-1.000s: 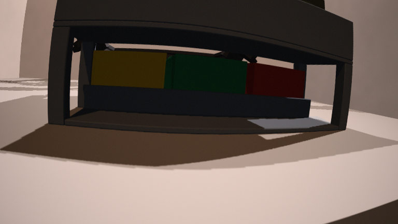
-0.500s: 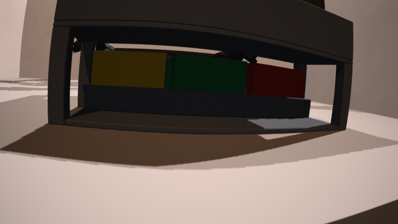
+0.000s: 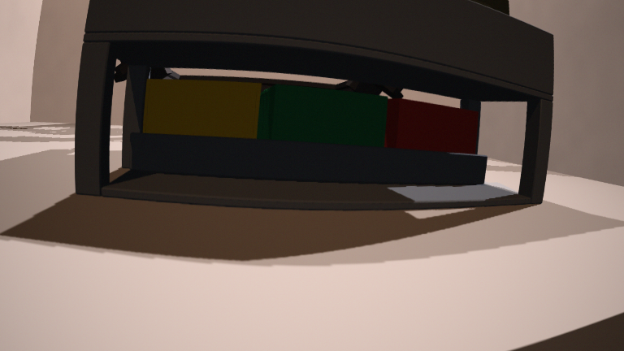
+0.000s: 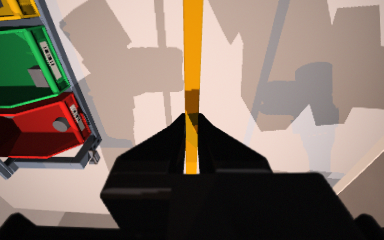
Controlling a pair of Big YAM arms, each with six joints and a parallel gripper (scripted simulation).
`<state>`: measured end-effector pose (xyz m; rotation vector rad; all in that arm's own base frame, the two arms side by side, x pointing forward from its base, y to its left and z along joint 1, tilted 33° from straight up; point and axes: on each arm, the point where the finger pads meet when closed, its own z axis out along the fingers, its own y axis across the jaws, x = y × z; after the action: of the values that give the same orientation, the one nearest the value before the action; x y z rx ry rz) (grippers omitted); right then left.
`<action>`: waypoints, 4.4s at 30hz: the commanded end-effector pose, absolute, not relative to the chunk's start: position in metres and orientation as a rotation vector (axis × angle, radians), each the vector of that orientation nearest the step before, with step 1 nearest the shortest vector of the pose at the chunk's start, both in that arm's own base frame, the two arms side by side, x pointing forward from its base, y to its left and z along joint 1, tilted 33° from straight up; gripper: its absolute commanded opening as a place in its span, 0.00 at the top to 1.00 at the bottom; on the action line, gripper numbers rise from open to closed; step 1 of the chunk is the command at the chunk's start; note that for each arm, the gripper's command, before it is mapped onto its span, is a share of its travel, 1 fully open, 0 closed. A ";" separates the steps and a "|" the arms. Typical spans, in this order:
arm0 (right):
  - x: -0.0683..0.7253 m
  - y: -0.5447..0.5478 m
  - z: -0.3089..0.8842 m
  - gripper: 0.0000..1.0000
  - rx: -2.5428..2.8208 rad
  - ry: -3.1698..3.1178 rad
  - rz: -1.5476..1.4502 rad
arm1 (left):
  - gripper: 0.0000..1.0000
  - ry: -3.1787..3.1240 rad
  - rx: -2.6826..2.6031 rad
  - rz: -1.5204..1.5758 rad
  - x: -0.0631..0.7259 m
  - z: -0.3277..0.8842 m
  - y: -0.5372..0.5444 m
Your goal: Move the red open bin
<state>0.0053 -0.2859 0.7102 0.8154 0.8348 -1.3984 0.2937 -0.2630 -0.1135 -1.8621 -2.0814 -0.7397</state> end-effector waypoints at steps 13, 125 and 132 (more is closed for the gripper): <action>0.001 -0.270 0.721 0.00 0.788 0.791 -1.419 | 1.00 -2.168 -1.951 -0.747 0.308 -0.090 -0.309; 0.001 -0.270 0.721 0.00 0.788 0.791 -1.419 | 1.00 -2.133 -1.912 -0.759 0.341 -0.244 -0.201; 0.001 -0.270 0.721 0.00 0.788 0.791 -1.419 | 1.00 -2.109 -1.885 -0.747 0.333 -0.254 -0.187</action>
<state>0.0053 -0.2859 0.7102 0.8154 0.8348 -1.3984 0.3212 -0.1842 -0.2515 -1.8847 -2.0884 -0.7500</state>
